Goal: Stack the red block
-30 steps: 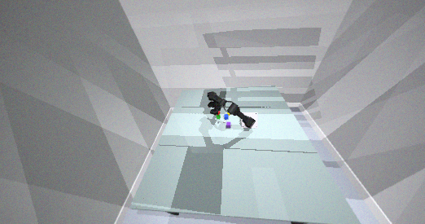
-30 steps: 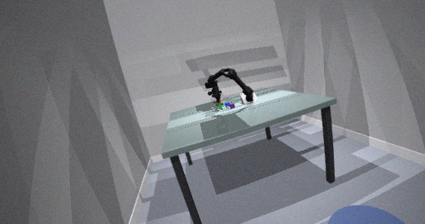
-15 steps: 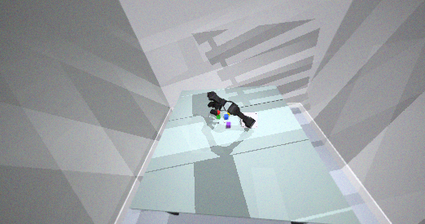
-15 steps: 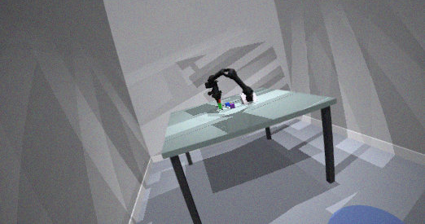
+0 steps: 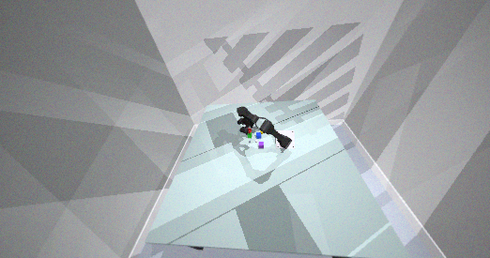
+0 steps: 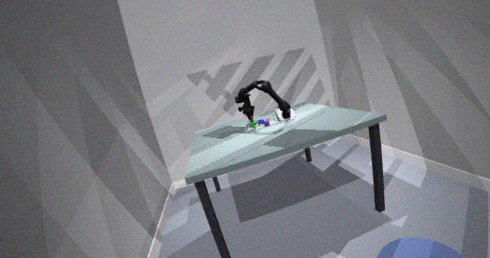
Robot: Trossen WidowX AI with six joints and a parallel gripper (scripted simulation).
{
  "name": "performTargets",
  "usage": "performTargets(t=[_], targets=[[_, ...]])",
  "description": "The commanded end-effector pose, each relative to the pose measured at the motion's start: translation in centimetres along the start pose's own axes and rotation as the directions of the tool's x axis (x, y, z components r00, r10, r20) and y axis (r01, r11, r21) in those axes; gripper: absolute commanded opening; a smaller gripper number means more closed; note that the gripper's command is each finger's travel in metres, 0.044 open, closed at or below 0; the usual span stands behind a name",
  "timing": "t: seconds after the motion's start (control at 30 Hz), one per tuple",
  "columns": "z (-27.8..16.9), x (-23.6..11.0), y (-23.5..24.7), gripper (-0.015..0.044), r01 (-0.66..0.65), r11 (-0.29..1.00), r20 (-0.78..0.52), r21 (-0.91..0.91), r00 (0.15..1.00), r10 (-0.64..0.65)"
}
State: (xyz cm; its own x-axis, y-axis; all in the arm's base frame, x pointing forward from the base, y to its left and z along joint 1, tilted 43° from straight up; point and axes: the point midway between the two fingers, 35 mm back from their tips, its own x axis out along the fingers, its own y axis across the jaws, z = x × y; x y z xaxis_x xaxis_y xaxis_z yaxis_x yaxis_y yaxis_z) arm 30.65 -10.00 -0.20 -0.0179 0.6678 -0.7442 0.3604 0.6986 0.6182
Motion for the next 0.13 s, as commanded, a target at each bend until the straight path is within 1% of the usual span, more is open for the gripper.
performTargets(t=[0.0,0.1], targets=[[0.0,0.0,0.0,0.044,0.0,1.0,0.0,0.0,1.0,0.0],[0.0,0.0,0.0,0.044,0.0,1.0,0.0,0.0,1.0,0.0]])
